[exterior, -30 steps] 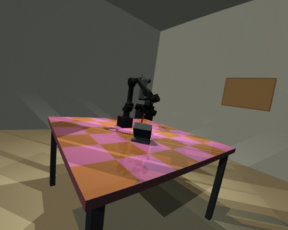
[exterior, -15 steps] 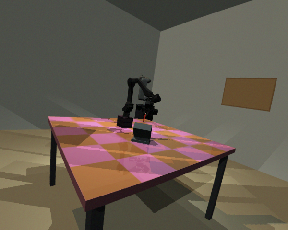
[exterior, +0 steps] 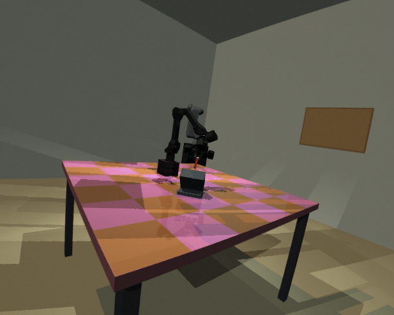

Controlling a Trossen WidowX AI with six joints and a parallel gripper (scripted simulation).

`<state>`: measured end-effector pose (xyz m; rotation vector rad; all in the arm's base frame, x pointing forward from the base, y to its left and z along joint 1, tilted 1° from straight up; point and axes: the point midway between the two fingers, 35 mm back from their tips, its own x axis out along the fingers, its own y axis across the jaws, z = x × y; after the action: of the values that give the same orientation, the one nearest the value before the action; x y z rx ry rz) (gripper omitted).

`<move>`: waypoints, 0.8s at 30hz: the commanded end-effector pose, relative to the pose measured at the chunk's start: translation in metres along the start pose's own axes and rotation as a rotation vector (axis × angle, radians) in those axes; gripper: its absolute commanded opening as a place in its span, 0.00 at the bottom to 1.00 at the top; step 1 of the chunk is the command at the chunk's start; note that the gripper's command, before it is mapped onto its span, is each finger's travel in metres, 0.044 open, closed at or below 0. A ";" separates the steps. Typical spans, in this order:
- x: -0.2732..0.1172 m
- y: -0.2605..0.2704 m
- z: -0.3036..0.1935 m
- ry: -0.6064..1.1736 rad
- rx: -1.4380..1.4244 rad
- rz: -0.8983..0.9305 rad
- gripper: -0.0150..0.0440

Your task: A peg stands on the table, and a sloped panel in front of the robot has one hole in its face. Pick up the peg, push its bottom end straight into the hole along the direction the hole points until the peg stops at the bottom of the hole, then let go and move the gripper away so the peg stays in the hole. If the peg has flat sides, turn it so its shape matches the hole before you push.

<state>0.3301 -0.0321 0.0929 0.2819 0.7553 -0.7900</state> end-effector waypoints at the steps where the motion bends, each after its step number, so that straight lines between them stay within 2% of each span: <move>1: 0.006 0.000 0.000 -0.012 0.018 -0.003 0.25; 24: 0.030 0.004 0.002 -0.057 0.090 0.014 0.25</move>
<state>0.3480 -0.0442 0.0754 0.3448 0.6728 -0.8098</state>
